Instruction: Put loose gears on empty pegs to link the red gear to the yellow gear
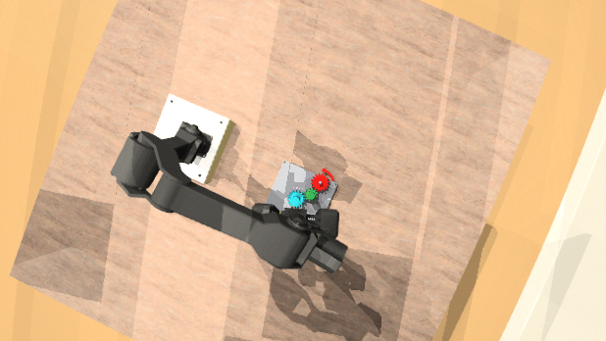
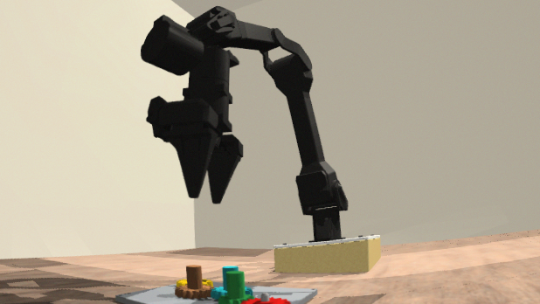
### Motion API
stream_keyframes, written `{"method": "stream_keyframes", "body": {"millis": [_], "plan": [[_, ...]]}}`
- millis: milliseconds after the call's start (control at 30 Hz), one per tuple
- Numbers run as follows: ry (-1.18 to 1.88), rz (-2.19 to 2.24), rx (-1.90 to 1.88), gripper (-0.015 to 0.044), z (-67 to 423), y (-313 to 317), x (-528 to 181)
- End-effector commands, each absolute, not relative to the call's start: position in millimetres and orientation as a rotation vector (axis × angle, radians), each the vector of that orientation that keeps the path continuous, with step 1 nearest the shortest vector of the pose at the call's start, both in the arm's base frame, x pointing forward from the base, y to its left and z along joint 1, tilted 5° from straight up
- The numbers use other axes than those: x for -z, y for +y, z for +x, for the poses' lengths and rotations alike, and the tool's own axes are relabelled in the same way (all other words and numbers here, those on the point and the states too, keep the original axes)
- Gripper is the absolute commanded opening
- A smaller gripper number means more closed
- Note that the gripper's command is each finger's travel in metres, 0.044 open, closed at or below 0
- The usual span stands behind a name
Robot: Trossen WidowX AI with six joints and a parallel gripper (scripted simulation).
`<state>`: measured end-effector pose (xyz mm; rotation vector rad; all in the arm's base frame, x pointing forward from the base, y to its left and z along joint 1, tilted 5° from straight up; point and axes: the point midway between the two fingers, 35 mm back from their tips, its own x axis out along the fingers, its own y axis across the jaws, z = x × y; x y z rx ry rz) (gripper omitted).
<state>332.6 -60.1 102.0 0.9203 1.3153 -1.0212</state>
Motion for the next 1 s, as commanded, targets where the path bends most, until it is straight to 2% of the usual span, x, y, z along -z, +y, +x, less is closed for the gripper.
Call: {"method": "stream_keyframes", "body": {"millis": [0, 267, 567, 967], "plan": [[1.327, 0.898, 0.971, 0.0440, 337, -1, -107], [1.338, 0.926, 0.984, 0.0440, 307, 126, -116], [1.346, 0.937, 1.018, 0.0440, 221, 239, -127], [1.346, 0.937, 1.021, 0.0440, 213, 246, -127]]}}
